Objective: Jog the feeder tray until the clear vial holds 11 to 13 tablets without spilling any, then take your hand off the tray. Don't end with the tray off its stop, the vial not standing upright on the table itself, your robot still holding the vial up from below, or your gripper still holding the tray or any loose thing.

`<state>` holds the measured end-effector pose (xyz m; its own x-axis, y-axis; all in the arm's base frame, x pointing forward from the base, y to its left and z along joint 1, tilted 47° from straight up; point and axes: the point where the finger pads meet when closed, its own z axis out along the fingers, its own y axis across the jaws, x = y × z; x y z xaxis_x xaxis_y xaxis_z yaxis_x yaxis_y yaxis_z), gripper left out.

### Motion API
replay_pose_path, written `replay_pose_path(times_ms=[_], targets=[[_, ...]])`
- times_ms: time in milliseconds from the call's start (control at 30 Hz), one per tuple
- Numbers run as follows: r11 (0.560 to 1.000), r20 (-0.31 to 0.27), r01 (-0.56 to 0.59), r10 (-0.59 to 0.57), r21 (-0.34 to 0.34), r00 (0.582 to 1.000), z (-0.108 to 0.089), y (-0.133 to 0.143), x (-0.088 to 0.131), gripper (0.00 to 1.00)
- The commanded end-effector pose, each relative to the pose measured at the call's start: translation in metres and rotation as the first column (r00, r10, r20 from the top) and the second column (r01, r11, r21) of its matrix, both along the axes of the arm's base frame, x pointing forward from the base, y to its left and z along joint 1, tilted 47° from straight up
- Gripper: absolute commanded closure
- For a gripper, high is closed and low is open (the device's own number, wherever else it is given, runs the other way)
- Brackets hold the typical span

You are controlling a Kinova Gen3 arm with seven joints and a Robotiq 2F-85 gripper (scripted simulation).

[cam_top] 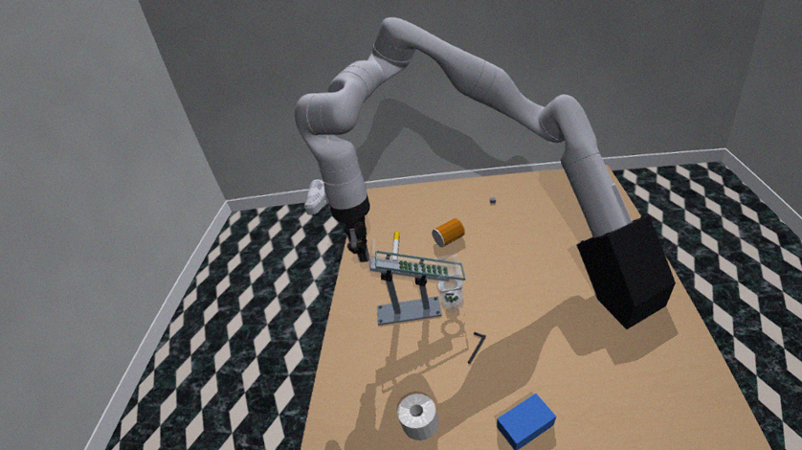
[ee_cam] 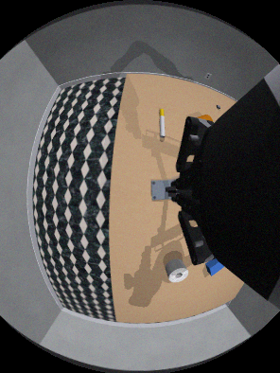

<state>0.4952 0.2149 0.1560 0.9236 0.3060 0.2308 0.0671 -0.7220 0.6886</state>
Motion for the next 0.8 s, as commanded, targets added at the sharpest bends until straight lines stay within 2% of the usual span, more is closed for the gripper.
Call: replay_pose_path(times_ms=[0, 267, 767], targets=[[1.000, -0.015, 0.011, -0.011, -0.014, 1.000, -0.001, -0.003, -0.002, 1.00], [1.000, -0.015, 0.011, -0.011, -0.014, 1.000, 0.013, 0.012, 0.018, 1.00], [1.000, -0.015, 0.011, -0.011, -0.014, 1.000, 0.011, 0.010, 0.016, 1.00]])
